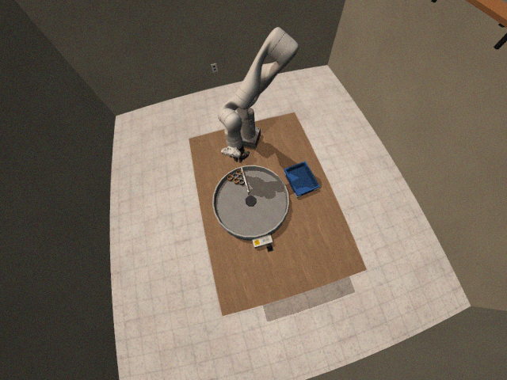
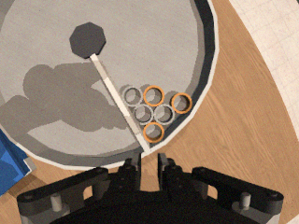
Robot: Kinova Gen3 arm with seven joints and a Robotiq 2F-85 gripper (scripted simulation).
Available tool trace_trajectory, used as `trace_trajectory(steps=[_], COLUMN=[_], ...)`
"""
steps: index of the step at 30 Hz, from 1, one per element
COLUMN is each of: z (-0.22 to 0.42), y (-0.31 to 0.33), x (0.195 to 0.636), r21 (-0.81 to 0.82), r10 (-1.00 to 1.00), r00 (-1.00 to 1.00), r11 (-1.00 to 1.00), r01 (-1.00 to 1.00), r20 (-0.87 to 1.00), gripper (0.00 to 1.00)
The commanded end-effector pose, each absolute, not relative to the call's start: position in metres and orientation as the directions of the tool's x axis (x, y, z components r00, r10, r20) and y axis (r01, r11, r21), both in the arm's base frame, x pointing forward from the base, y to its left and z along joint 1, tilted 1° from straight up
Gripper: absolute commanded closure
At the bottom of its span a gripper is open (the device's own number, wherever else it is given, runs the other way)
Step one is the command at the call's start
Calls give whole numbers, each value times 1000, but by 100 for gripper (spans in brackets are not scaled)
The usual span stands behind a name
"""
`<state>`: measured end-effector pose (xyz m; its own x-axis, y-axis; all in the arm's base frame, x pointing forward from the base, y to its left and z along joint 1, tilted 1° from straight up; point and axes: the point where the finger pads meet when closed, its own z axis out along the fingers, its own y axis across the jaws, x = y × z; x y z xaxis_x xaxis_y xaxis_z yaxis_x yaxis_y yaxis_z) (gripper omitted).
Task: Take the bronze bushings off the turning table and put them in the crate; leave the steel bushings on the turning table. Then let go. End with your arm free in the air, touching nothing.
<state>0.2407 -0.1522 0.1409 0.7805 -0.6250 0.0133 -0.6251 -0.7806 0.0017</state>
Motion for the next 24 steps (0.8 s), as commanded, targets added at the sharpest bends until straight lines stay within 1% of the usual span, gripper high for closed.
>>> trace_trajectory(steps=[1,4,16,21,24], z=[139,135,135,129,129], y=[-155,-160,-160,-169,-169], x=[242,244,244,246,246], r21=[1,2,2,6,6], r10=[-566,-444,-444,-222,-222], r00=[825,896,896,975,975], r11=[-825,-896,-896,-975,-975], r01=[-566,-444,-444,-222,-222], r20=[14,14,14,13,13], gripper=[84,84,84,84,84])
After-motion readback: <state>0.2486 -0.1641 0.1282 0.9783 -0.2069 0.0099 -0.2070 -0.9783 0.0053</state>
